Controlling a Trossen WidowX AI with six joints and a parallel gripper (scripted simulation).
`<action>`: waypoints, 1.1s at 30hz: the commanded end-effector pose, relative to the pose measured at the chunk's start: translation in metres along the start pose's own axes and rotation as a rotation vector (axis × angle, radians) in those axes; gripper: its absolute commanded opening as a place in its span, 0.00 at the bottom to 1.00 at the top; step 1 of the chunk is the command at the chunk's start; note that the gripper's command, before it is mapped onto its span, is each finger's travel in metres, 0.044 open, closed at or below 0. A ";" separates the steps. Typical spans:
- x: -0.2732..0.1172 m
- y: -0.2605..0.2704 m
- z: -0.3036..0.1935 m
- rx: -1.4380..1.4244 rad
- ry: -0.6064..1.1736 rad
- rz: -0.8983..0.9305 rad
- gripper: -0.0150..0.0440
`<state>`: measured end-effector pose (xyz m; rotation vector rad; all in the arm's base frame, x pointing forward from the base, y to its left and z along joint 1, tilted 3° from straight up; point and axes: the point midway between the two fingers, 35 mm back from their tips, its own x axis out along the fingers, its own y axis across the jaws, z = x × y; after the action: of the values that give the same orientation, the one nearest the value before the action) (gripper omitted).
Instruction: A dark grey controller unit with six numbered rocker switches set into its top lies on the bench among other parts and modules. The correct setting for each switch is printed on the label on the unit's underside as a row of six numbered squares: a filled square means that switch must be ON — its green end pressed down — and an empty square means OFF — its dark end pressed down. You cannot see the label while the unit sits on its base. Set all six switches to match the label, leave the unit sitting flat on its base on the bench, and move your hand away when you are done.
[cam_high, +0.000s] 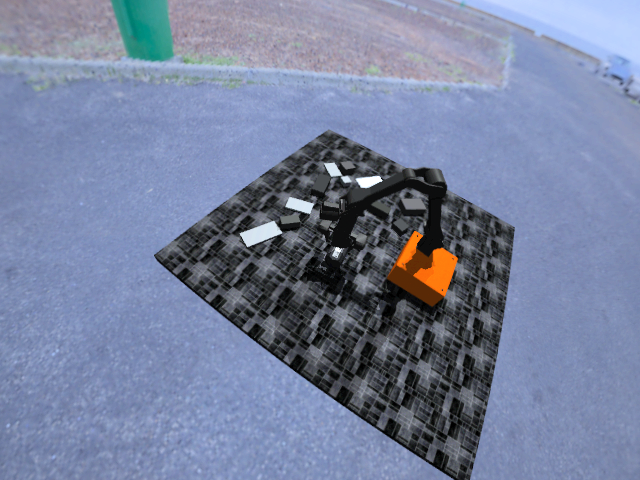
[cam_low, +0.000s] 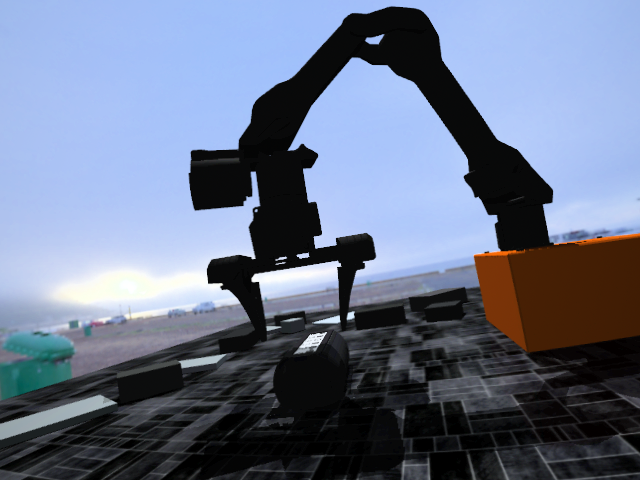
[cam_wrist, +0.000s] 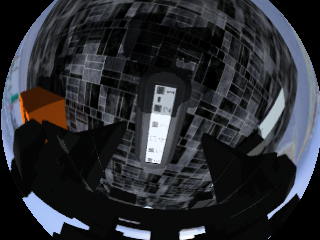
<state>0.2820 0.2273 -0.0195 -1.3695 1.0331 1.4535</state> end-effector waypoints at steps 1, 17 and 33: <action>-0.002 0.005 -0.003 -0.016 0.007 0.008 1.00; -0.003 0.004 -0.003 -0.058 0.006 0.019 0.87; -0.023 -0.013 -0.004 -1.047 -0.165 0.259 0.25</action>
<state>0.2911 0.2249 -0.0030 -1.7333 0.5919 2.1574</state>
